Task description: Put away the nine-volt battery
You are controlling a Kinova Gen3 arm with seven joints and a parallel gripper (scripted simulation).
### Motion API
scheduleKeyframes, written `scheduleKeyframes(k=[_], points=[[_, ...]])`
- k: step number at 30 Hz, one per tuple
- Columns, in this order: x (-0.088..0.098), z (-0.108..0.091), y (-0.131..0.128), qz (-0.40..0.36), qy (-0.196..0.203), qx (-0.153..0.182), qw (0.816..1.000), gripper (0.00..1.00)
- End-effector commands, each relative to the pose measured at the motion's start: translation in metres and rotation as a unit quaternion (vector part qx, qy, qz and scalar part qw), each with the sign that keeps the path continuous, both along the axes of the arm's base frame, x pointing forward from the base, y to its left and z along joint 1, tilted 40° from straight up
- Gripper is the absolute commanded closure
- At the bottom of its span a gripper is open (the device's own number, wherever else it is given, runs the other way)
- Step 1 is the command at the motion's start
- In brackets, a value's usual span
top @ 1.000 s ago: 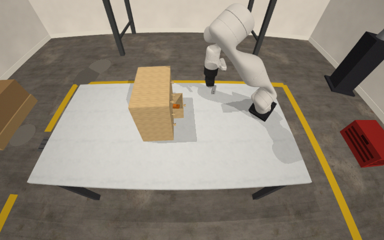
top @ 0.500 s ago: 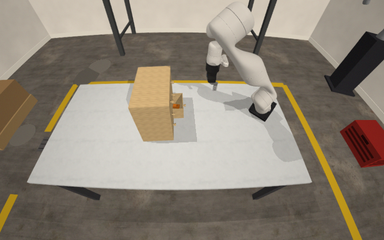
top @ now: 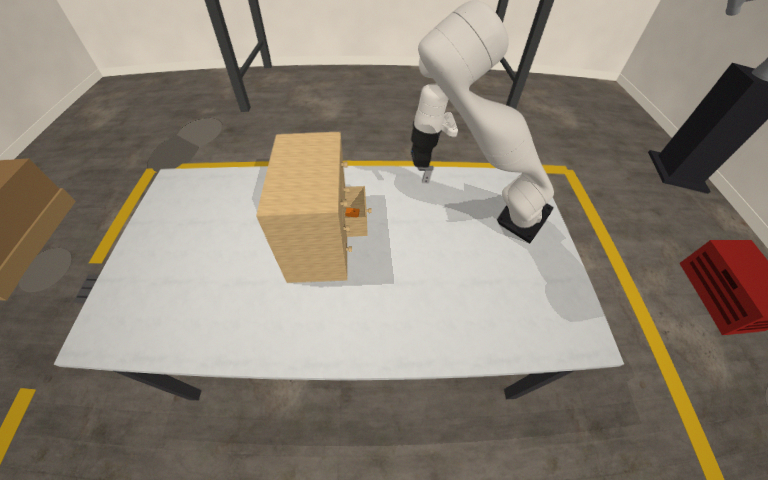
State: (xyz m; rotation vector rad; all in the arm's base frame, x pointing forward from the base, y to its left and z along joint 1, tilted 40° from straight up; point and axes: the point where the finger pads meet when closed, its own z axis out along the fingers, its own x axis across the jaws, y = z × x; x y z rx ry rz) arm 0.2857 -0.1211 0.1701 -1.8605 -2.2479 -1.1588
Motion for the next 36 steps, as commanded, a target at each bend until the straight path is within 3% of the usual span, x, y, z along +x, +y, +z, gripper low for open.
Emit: scheduleKeyframes(k=[1,7,9,15,24,26,36], points=[[-0.001,-0.003,0.002,-0.013,-0.011,0.010,1.000,0.00],[0.011,-0.009,0.009,-0.041,-0.065,0.028,0.997,0.00],[0.011,-0.009,0.009,-0.041,-0.065,0.028,0.997,0.00],[0.026,-0.015,0.017,-0.077,-0.132,0.051,0.987,0.00],[0.051,-0.027,0.031,-0.134,-0.242,0.088,0.957,0.00],[0.051,-0.027,0.031,-0.134,-0.242,0.088,0.957,0.00],[0.074,-0.036,0.044,-0.184,-0.337,0.120,0.916,0.00]])
